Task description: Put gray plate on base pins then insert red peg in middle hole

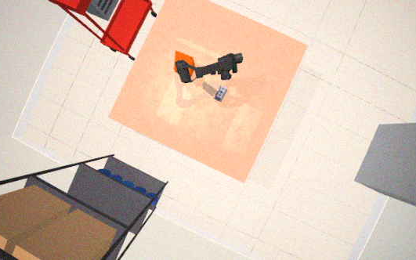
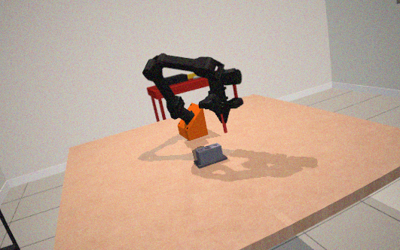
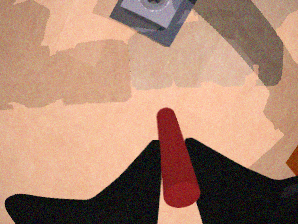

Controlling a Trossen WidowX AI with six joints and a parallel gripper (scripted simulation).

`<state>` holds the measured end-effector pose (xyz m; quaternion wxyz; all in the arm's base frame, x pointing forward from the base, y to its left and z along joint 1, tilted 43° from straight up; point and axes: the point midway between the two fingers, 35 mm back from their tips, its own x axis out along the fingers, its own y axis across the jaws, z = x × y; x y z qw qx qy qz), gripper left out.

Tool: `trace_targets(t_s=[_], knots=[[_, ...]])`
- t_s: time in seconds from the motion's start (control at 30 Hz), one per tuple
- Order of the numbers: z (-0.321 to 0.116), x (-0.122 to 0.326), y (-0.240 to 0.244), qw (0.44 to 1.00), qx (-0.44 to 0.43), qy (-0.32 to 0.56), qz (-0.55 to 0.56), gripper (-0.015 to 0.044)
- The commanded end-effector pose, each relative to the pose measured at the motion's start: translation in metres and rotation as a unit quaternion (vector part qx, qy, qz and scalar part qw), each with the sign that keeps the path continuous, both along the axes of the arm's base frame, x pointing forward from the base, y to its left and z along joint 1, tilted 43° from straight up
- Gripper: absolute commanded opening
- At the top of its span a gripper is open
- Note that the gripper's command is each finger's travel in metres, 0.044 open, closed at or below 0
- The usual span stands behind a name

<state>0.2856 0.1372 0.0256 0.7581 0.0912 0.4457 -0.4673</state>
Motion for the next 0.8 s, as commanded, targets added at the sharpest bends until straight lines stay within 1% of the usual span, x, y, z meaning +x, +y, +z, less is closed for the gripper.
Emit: trace_targets(t_s=[0.0, 0.77], knots=[[0.009, 0.009, -0.006, 1.0, 0.0, -0.003, 0.001, 0.0], [0.051, 0.046, -0.048, 1.0, -0.008, -0.007, -0.002, 0.0]])
